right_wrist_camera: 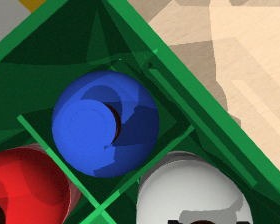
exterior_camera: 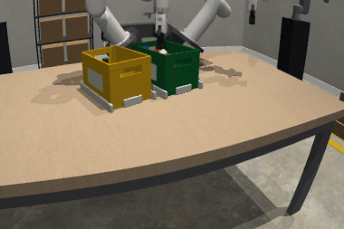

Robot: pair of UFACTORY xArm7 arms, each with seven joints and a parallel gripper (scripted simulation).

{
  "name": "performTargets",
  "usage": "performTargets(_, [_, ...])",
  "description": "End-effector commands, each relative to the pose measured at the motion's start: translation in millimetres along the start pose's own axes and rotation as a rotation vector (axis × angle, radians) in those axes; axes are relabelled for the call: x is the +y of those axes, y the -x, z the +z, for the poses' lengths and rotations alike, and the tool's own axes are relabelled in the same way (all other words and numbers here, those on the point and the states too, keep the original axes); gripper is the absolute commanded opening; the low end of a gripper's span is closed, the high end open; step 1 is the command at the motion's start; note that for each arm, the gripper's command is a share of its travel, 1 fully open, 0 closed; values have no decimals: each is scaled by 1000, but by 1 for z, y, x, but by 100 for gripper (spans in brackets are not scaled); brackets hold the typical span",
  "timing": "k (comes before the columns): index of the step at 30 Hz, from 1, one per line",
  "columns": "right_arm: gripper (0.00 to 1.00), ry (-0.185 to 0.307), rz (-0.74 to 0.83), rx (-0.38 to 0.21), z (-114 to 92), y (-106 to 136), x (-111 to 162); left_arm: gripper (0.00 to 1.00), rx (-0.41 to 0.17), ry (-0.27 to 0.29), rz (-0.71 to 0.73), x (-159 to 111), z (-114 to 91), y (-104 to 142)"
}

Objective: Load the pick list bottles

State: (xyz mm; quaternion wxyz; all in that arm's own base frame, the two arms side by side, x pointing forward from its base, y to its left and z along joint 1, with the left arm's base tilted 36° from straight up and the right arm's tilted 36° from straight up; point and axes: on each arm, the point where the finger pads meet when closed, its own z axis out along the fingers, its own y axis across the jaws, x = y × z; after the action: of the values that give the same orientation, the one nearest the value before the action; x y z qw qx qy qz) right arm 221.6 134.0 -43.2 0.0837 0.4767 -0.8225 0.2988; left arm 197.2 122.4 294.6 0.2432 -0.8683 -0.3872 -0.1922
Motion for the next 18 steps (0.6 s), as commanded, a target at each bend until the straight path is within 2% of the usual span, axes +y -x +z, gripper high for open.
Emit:
performTargets(1, [0,0,0,-4,0,2,0,100,3,1,-1,0,-1,-1])
performTargets(18, [0,0,0,-4,7,2,0,100,3,1,-1,0,-1,-1])
